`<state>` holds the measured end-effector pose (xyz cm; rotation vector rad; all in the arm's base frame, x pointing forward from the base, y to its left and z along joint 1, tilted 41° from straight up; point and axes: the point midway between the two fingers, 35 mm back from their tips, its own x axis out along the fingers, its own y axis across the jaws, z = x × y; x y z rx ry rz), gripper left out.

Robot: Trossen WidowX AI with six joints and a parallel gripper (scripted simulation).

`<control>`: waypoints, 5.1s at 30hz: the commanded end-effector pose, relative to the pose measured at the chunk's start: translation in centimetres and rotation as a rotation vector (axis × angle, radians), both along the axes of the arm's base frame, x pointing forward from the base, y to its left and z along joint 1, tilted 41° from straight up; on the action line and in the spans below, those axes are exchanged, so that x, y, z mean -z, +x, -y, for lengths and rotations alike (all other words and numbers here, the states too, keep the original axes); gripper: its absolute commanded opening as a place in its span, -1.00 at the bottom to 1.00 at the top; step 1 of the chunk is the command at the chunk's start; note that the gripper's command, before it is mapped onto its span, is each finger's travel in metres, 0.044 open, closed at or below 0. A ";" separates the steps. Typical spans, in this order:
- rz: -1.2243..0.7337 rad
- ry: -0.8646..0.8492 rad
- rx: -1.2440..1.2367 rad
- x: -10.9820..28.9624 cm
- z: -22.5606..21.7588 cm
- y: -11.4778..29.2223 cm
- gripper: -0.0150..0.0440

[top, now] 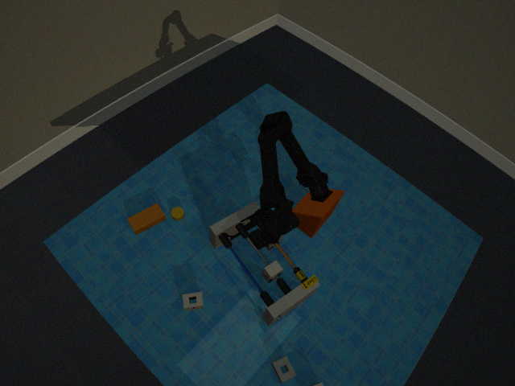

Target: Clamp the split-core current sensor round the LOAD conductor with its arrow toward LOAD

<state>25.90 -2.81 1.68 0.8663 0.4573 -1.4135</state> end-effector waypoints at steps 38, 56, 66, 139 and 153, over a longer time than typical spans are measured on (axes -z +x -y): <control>0.002 0.000 -0.004 0.1 0.0 0.2 0.45; 0.002 0.000 -0.004 0.1 0.0 0.2 1.00; -0.002 0.006 0.000 -0.5 -0.5 0.3 1.00; -0.513 -0.770 -0.686 -1.0 -11.5 -8.7 1.00; -0.509 -0.759 -0.677 -1.0 -11.5 -8.6 1.00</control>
